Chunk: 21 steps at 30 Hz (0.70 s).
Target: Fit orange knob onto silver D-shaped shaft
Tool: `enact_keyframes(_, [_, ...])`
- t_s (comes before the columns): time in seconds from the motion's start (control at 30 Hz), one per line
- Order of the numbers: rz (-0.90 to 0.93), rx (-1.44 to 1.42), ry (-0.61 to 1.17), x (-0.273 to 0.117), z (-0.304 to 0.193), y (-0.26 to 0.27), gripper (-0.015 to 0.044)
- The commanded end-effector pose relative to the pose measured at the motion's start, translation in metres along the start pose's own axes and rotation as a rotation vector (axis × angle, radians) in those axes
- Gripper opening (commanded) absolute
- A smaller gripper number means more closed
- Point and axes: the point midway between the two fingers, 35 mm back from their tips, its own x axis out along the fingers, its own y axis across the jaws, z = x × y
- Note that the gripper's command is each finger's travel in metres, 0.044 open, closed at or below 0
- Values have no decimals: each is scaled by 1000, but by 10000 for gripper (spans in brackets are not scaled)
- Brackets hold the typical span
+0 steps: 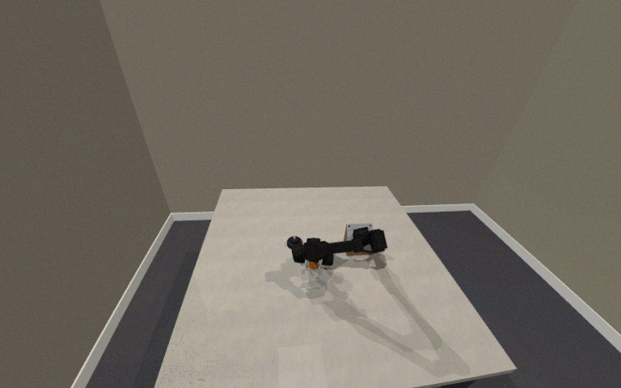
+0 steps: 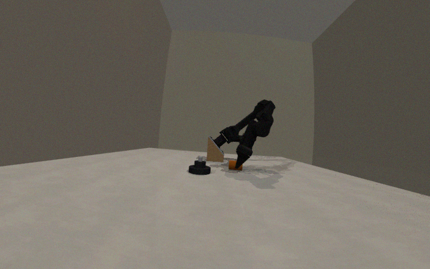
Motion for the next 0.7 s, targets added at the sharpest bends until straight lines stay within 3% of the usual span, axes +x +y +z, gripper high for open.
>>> enact_keyframes(0.0, [-3,4,-1,4,-1,-1,414])
enact_keyframes(0.23, [-3,4,-1,4,-1,-1,240])
enact_keyframes(0.67, [-3,4,-1,4,-1,-1,220])
